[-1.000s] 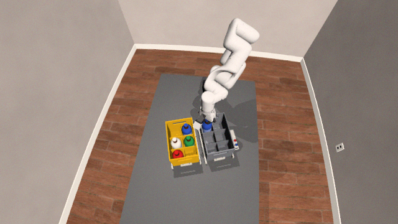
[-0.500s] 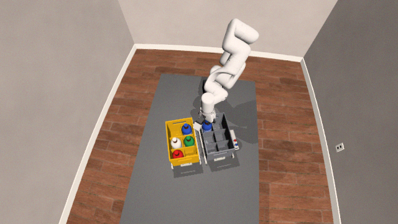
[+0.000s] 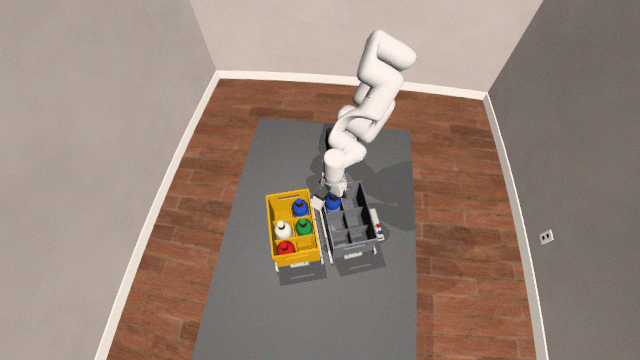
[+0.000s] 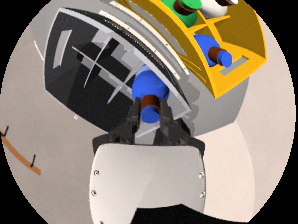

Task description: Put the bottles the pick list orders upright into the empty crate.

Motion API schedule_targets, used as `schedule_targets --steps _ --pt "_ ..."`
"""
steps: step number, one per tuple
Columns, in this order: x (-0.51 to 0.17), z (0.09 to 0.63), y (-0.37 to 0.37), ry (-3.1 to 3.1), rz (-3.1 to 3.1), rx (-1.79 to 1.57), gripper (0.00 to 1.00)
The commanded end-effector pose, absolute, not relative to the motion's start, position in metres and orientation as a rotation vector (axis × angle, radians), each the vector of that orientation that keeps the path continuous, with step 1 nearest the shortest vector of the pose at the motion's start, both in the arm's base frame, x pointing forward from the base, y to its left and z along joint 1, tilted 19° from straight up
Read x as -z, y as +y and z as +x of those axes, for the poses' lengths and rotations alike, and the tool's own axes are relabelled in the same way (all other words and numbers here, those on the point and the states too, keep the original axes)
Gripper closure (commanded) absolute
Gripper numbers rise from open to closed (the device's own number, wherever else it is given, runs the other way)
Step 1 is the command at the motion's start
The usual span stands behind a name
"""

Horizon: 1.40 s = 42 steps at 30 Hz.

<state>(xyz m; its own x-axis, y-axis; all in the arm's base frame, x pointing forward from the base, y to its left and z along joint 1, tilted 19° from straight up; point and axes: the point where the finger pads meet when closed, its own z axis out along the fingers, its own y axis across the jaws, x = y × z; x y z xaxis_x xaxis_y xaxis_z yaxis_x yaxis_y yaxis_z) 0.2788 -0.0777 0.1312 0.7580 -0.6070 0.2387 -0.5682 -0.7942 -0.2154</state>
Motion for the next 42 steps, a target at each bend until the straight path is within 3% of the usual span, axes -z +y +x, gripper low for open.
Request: schedule_targets --steps 1,42 --pt "-0.1324 0.2797 -0.0780 0.948 -2.822 0.456 1.00" --pt "-0.1229 0.2828 -0.0777 0.948 -2.822 0.455 1.00"
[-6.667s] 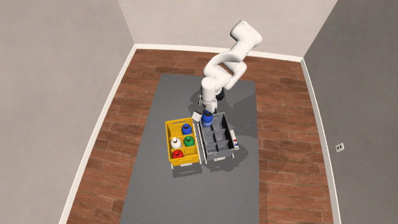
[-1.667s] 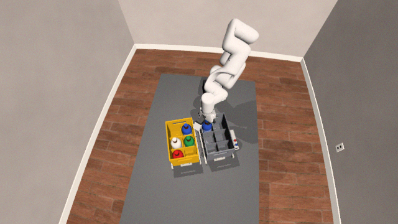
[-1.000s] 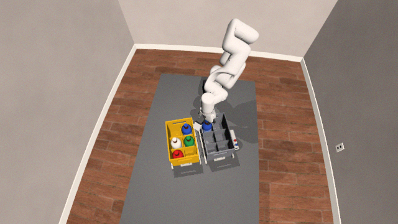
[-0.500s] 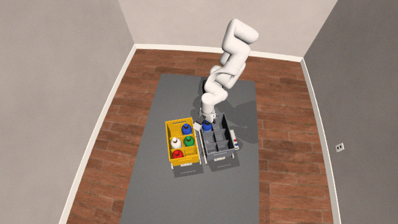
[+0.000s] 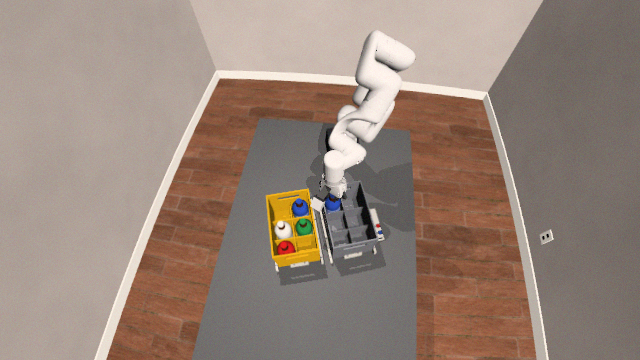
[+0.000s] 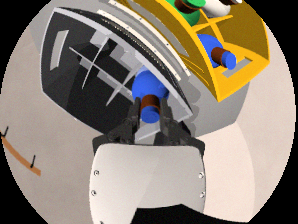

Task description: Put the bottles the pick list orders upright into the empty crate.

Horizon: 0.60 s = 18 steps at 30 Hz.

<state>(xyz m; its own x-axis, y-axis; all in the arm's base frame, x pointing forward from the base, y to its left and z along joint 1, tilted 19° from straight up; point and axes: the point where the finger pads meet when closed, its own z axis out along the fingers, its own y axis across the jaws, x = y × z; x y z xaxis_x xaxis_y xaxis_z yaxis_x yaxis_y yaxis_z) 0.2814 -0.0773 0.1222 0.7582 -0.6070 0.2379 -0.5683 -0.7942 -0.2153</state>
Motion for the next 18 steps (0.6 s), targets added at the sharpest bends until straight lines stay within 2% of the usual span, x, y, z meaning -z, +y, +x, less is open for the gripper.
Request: schedule_targets --steps 1,18 --pt "-0.1224 0.2830 -0.0777 0.948 -2.822 0.455 1.00" --pt "-0.1153 0.2854 -0.0775 0.948 -2.822 0.455 1.00"
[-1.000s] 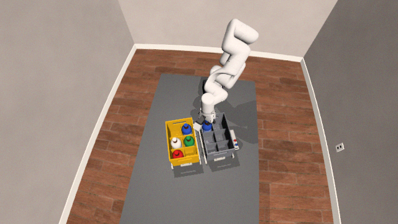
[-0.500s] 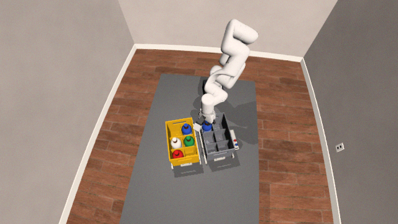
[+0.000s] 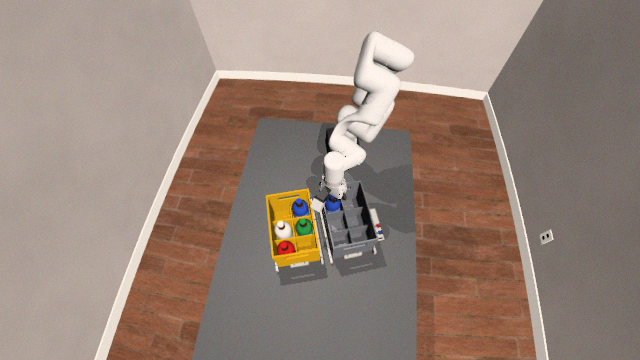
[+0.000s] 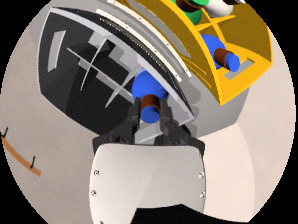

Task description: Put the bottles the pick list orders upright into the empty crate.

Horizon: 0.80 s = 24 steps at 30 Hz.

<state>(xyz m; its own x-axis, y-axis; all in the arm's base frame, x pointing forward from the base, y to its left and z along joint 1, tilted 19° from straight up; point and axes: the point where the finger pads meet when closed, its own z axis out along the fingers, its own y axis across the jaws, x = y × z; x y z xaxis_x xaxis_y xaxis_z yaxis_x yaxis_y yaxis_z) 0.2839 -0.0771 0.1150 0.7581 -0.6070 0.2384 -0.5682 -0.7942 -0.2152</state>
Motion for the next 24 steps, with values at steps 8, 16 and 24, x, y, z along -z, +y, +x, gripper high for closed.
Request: schedule_targets --steps 8,16,24 --pt "-0.1115 0.2866 -0.0773 0.948 -2.822 0.455 1.00" --pt "-0.1086 0.2876 -0.0773 0.948 -2.822 0.455 1.00" --pt "-0.1049 0.2889 -0.0772 0.948 -2.822 0.455 1.00"
